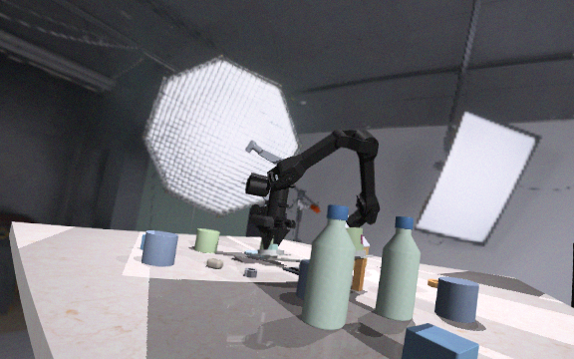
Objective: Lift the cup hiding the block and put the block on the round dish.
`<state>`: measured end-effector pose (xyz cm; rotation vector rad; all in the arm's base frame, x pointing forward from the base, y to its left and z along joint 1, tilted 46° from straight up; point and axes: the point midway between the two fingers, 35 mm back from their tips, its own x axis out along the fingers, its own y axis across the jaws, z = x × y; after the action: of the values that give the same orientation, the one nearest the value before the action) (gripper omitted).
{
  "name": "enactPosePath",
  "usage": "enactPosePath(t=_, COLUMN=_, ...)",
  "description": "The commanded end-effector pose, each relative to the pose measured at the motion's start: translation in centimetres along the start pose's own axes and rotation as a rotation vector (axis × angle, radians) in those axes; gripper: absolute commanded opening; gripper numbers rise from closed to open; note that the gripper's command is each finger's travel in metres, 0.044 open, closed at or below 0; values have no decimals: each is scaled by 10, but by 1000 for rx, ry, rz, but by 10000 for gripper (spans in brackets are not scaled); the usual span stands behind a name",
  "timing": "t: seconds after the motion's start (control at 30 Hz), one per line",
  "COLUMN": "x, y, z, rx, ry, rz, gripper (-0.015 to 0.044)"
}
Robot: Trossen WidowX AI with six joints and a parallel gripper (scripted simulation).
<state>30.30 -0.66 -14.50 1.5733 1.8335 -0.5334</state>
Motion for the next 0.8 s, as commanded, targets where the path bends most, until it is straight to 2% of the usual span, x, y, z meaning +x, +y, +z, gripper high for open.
enactPosePath(t=0.0, x=3, y=-2, z=-1, rx=9, ry=7, rz=-2, gripper=208)
enactPosePath(t=0.03, x=3, y=-2, z=-1, rx=9, ry=7, rz=-2, gripper=181)
enactPosePath(t=0.37, x=3, y=-2, z=-1, rx=9, ry=7, rz=-2, gripper=115)
enactPosePath(t=0.5, x=-8, y=-1, z=0, rx=10, ry=5, rz=-2, gripper=10)
enactPosePath(t=0.53, x=-16, y=0, z=1, rx=10, ry=4, rz=-2, gripper=0)
enactPosePath(t=0.77, x=-72, y=0, z=1, rx=10, ry=1, rz=-3, gripper=0)
